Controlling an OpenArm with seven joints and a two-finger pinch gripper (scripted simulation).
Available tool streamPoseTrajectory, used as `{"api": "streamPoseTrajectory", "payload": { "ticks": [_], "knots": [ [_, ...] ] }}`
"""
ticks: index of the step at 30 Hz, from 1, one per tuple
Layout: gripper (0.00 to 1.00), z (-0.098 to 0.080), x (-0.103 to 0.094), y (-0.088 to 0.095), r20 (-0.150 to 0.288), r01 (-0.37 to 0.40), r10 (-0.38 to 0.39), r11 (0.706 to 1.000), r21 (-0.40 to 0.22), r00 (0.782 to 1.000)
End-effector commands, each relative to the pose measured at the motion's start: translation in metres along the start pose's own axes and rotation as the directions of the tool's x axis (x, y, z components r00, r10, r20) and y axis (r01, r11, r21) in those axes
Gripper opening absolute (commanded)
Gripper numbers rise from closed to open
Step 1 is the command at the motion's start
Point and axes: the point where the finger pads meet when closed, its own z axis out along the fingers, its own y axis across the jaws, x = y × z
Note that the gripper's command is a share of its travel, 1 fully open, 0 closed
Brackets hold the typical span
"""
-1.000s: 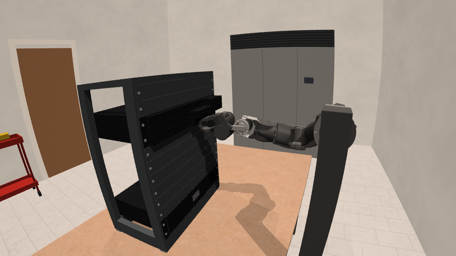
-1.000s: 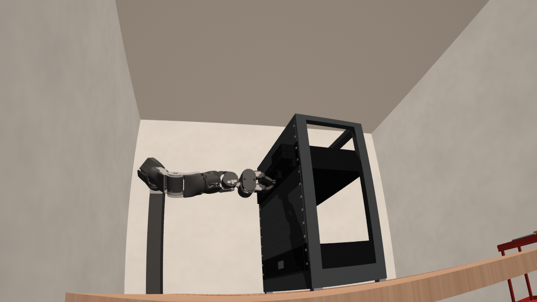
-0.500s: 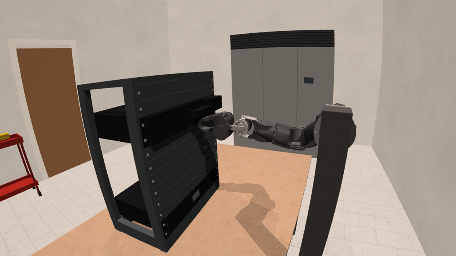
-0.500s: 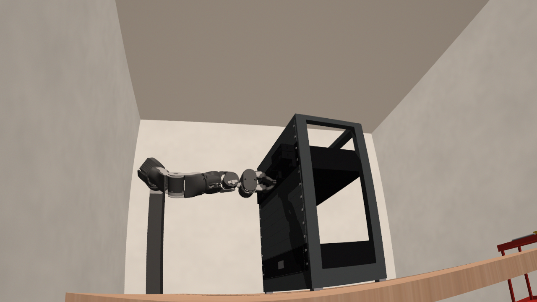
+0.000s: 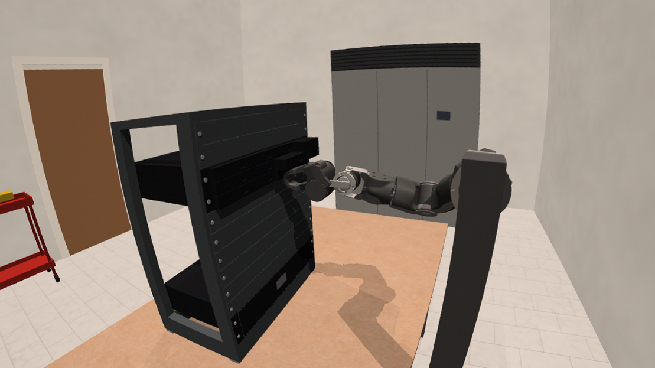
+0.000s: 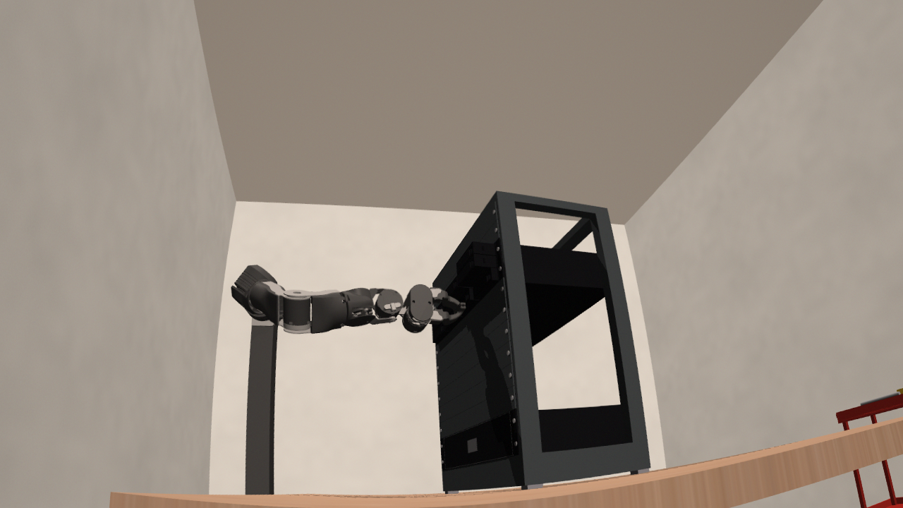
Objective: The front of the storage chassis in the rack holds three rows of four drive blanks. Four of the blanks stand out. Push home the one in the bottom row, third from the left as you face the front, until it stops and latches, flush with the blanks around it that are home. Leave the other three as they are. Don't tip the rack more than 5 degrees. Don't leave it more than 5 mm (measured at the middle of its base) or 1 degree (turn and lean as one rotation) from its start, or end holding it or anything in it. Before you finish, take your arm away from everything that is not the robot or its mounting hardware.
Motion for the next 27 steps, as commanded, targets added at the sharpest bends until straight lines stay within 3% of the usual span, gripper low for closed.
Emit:
{"api": "streamPoseTrajectory", "payload": {
  "ticks": [1,27],
  "knots": [
    [0.0,0.0011,0.0059,0.0006,-0.021,0.001,-0.001,1.0,0.001,1.0],
    [0.0,0.0069,0.008,-0.0002,-0.021,0.001,-0.001,1.0,0.002,1.0]
  ]
}}
